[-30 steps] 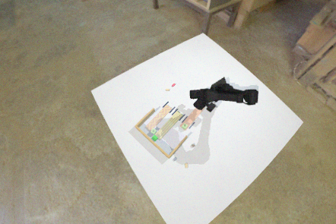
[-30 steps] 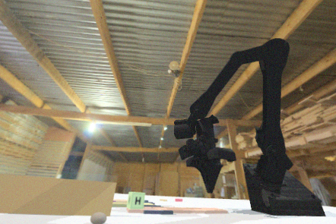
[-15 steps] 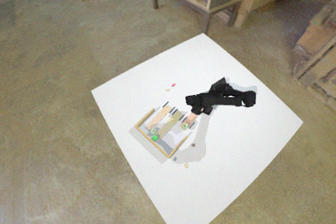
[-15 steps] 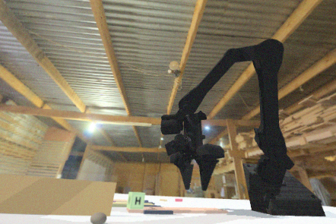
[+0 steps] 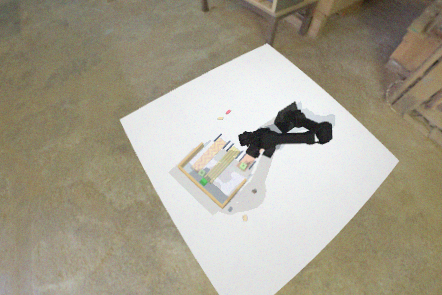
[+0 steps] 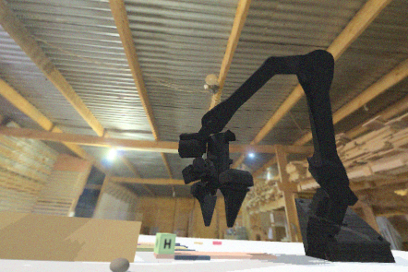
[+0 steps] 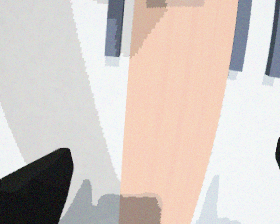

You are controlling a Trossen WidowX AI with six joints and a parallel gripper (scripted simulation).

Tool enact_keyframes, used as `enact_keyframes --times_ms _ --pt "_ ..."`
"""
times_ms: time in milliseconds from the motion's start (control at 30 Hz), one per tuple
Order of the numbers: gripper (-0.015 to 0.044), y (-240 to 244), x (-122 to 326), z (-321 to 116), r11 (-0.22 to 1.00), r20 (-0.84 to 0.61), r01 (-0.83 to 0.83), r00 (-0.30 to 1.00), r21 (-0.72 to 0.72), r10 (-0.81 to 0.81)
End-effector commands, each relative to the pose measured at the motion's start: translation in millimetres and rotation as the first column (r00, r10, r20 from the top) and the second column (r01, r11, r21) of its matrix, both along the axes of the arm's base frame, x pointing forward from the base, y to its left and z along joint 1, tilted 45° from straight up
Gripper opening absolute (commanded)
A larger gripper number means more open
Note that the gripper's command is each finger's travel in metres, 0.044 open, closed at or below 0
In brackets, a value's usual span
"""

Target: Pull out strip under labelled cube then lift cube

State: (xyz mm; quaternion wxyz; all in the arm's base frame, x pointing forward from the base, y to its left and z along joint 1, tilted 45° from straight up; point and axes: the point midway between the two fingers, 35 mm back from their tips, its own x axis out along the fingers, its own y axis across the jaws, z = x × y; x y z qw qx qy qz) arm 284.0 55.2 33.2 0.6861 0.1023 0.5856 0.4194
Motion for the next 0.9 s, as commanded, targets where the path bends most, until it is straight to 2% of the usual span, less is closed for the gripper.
enact_keyframes --times_ms 0,867 --pt "0.044 3 15 5 1.0 -0.001 0.005 1.0 0.005 -0.005" --pt "0.044 17 91 31 1.0 0.004 0.005 1.0 0.007 -0.005"
